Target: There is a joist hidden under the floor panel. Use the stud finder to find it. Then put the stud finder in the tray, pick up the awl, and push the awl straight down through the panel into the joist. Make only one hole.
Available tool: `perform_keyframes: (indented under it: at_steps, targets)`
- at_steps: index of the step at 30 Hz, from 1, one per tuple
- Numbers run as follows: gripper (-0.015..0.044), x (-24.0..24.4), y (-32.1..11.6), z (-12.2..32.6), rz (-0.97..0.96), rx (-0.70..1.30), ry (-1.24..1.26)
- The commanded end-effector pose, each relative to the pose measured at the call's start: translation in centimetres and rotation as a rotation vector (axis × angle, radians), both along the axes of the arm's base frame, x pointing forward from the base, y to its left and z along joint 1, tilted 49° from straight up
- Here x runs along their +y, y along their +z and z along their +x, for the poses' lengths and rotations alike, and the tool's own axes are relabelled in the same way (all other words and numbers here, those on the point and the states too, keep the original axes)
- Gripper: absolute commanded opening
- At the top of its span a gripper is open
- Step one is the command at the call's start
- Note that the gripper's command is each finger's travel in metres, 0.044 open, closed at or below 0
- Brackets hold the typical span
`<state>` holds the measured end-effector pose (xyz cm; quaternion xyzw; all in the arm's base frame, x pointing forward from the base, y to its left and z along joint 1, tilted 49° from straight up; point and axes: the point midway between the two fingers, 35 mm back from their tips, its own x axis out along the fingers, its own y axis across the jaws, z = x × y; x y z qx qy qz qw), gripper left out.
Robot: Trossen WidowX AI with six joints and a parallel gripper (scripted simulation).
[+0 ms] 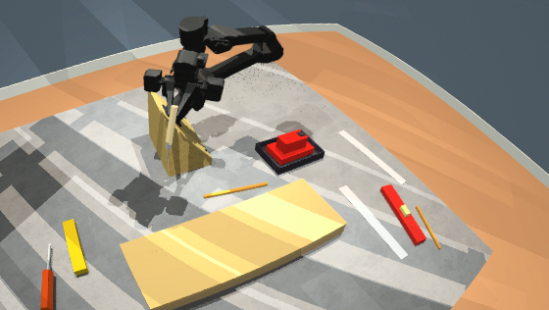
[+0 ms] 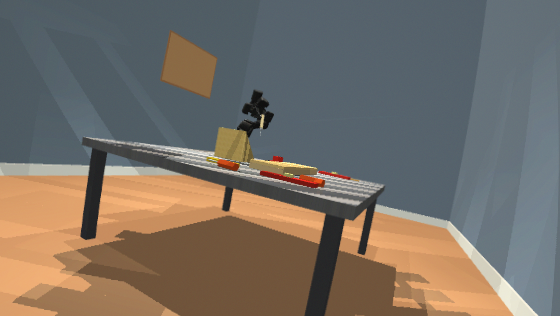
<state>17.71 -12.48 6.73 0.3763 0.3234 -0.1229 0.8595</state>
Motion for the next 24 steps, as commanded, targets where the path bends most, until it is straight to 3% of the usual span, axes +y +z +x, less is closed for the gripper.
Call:
perform_keyframes:
  at_steps: [1,24]
  targets:
    - [0.0,0.2,0.8,1.3,0.0,-0.016,0.033]
    - [0.0,5.1,5.1,9.0,0.05,-0.109,0.274]
